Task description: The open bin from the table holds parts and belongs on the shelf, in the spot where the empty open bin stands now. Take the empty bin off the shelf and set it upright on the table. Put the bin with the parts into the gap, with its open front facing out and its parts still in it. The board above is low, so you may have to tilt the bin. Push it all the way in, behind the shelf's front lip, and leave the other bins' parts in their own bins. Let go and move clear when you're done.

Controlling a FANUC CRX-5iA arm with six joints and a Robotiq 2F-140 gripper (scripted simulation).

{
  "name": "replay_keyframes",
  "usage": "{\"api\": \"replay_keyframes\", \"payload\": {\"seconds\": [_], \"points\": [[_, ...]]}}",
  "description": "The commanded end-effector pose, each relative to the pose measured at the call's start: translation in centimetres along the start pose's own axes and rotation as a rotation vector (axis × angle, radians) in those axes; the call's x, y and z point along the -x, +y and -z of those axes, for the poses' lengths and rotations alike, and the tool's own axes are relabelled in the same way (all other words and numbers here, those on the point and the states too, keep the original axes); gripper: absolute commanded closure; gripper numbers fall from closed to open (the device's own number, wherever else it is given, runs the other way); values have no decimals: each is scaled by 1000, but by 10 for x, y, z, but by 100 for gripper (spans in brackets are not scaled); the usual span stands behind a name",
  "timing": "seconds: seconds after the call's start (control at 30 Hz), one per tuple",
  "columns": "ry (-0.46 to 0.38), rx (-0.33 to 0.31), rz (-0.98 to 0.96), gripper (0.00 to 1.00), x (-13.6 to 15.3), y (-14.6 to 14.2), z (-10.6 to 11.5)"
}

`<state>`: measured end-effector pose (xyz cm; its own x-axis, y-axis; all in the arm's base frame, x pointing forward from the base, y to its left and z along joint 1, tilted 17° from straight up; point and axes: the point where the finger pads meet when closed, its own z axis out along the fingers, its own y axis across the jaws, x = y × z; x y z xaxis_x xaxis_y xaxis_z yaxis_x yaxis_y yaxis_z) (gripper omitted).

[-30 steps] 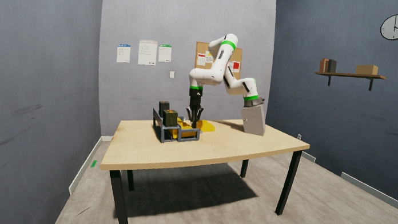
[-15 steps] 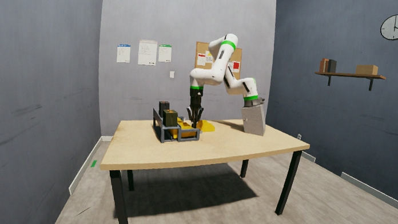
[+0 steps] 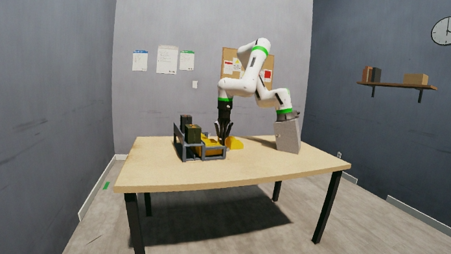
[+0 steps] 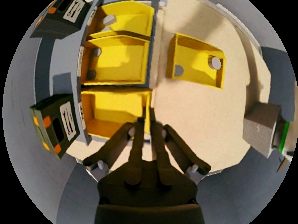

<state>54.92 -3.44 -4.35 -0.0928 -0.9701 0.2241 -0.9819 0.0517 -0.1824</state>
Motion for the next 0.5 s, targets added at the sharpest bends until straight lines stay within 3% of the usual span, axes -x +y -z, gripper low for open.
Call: {"api": "replay_keyframes", "payload": {"seconds": [0.0, 0.47], "points": [[0, -2, 0, 90, 0, 6, 1], [0, -2, 0, 90, 0, 37, 1]]}}
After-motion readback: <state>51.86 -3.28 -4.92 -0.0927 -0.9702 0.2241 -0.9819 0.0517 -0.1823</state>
